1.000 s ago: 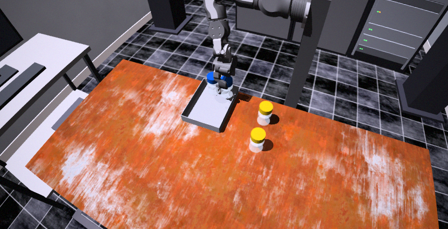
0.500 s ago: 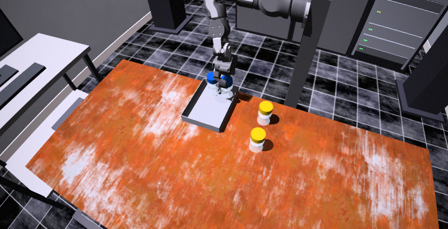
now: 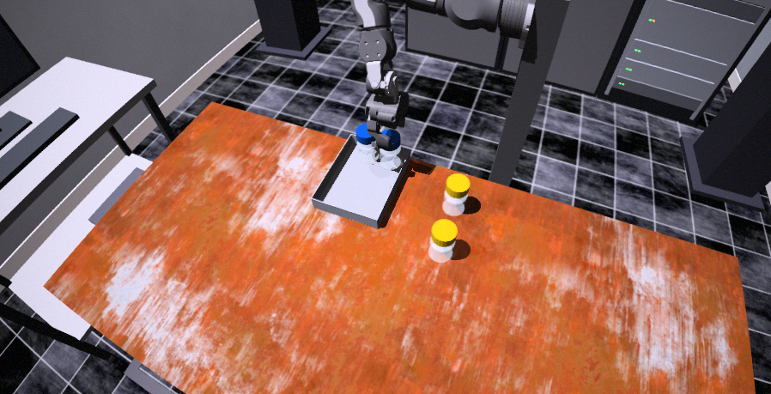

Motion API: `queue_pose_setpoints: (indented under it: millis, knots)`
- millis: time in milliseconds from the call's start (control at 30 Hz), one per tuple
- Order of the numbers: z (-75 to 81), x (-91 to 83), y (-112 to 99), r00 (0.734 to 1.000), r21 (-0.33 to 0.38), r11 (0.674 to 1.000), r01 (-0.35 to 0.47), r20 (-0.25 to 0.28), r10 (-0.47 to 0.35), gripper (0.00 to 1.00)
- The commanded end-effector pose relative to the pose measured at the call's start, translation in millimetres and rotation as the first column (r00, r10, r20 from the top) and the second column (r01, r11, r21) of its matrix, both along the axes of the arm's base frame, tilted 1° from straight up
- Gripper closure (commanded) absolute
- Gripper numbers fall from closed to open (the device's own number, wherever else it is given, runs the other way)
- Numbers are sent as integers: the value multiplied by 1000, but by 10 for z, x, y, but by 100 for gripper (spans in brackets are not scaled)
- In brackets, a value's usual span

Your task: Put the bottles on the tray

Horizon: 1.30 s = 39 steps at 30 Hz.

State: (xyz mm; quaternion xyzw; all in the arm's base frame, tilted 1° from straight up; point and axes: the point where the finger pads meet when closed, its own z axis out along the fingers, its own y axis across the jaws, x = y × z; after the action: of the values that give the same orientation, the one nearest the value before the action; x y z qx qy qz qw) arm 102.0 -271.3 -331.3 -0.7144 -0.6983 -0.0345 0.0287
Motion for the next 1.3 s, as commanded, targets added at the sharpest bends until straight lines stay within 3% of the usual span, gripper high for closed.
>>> queue_pose_setpoints:
  millis: [0,433,767,1000,1267]
  knots:
    - [24,8,-2,1000,0,1000,0,-1,0,48]
    - [100,8,3,1000,2,1000,-1,-3,1,48]
    - [599,5,-7,1000,-1,1000,0,-1,0,48]
    - [599,5,-7,1000,-1,1000,0,-1,0,48]
    - [749,1,-5,1000,1,1000,-1,-3,1,48]
